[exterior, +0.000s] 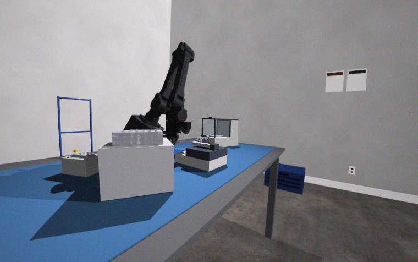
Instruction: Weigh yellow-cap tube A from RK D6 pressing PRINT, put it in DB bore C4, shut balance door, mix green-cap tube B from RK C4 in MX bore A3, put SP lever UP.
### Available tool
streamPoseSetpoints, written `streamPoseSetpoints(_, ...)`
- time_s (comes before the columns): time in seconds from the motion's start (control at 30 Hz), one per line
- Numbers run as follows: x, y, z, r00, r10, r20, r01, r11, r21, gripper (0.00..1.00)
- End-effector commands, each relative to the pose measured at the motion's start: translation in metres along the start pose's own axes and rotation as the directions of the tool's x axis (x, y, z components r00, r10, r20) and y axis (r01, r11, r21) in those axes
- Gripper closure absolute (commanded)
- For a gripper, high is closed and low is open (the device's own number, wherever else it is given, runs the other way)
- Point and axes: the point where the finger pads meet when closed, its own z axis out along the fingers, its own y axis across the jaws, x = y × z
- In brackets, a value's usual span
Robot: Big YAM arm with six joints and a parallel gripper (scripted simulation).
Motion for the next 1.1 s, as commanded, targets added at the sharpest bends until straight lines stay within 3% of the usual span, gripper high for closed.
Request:
streamPoseSetpoints(0.0, -0.0058, -0.001, -0.0002, 1.0, -0.001, 0.015, 0.001, 1.0, 0.007, 0.91)
streamPoseSetpoints(1.07, -0.0056, 0.0007, -0.0002, 1.0, -0.001, 0.015, 0.001, 1.0, 0.007, 0.91)
